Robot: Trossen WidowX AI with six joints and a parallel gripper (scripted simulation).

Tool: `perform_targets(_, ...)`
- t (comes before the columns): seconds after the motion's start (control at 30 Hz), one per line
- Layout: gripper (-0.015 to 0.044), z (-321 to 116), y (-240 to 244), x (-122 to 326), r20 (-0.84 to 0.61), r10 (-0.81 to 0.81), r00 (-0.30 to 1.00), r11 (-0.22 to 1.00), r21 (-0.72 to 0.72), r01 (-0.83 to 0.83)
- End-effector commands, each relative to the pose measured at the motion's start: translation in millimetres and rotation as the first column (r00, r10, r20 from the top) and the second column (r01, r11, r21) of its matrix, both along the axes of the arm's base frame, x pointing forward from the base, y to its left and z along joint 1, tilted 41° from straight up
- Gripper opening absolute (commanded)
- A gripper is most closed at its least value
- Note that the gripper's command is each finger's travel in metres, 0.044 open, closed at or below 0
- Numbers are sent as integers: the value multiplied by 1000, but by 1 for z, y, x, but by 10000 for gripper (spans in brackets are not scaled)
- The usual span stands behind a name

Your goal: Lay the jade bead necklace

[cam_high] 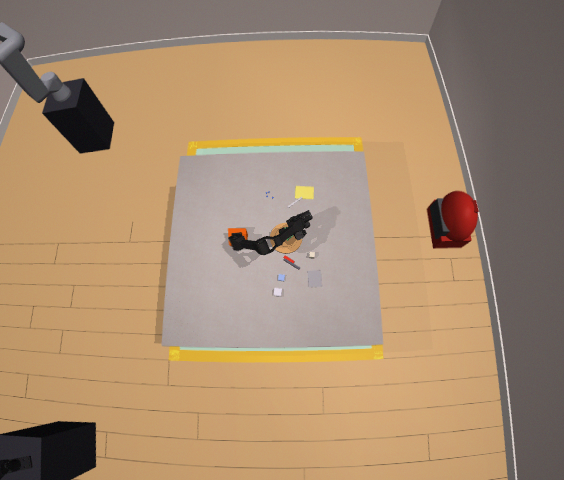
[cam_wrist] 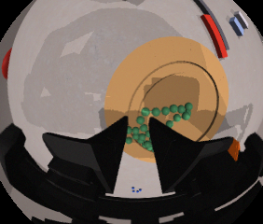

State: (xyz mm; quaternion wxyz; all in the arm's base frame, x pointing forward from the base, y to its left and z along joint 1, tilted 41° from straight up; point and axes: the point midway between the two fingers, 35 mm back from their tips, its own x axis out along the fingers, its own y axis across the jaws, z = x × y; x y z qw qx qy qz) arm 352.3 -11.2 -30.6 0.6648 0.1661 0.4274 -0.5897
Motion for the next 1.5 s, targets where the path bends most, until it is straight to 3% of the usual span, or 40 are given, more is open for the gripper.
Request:
perform_targets(0.0,120,-4,-3,-3,-9,7,1000,1000,-5,-7)
perform_targets(0.07,120,-4,-3,-3,-9,7,1000,1000,-5,-7)
perform_targets(0.23,0,-2,-2,-1,-2,-1,1000,1000,-1,1)
perform_targets(1.47,0,2,2,-2,-9,7,1000,1000,-5,-7)
